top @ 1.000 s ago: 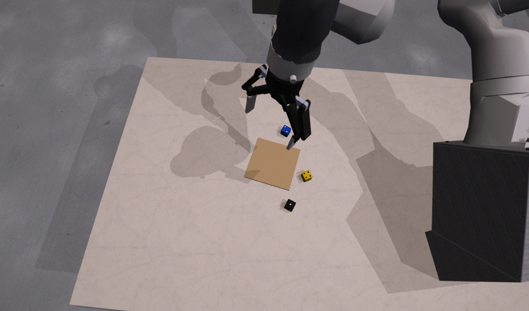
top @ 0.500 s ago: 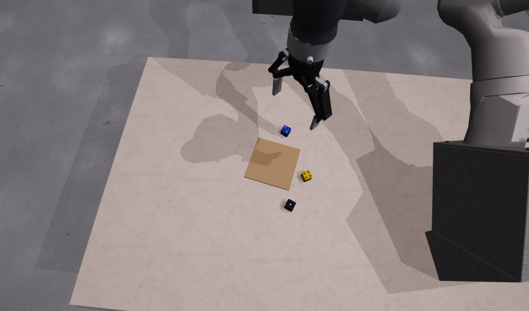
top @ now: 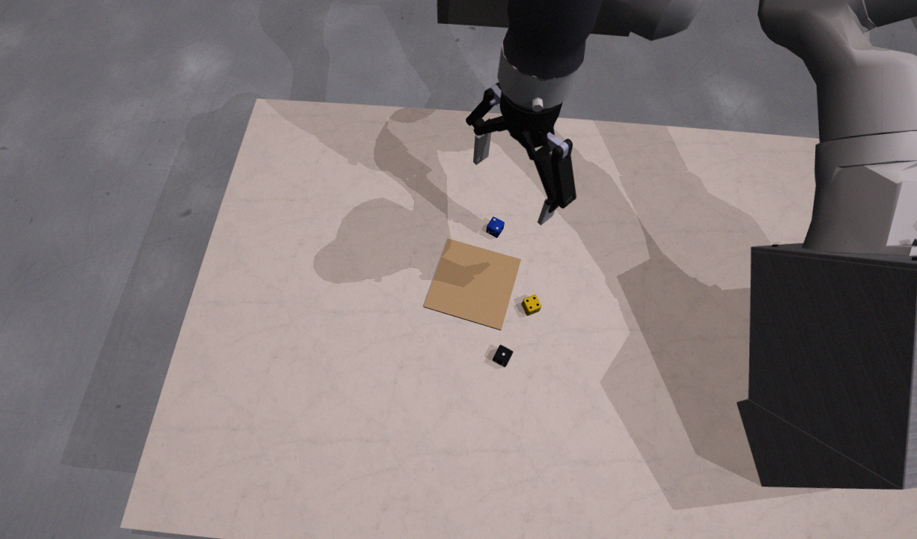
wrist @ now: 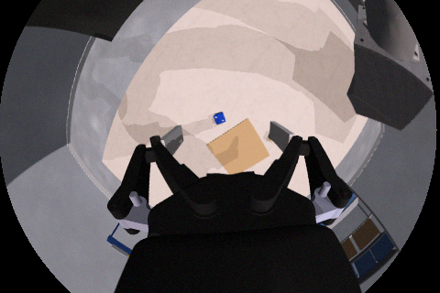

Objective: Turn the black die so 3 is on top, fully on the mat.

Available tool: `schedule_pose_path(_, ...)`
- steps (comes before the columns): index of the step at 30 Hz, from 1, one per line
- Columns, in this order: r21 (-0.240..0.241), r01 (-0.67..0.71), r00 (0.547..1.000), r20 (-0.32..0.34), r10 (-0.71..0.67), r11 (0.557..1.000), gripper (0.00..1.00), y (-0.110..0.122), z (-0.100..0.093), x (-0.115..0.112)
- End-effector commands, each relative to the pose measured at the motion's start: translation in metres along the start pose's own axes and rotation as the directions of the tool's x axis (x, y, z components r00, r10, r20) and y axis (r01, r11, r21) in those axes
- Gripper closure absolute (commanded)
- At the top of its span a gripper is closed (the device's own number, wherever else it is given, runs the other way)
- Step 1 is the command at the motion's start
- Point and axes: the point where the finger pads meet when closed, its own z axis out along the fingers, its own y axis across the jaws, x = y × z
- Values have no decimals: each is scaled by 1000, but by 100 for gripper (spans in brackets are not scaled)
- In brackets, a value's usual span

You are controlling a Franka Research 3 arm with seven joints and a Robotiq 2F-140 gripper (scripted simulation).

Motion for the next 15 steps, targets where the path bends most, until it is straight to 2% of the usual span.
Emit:
schedule_pose_path(1,-1,-5,1000,-2,5,1000,0,1,-1,1)
schedule_pose_path(6,-1,-5,1000,-2,5,1000,0,1,3,1)
schedule_pose_path(11,-1,-5,1000,-2,5,1000,0,1,28,1)
schedule_pose_path(13,-1,-5,1000,-2,5,1000,0,1,28,1)
schedule_pose_path(15,-1,-5,1000,-2,5,1000,0,2,42,2)
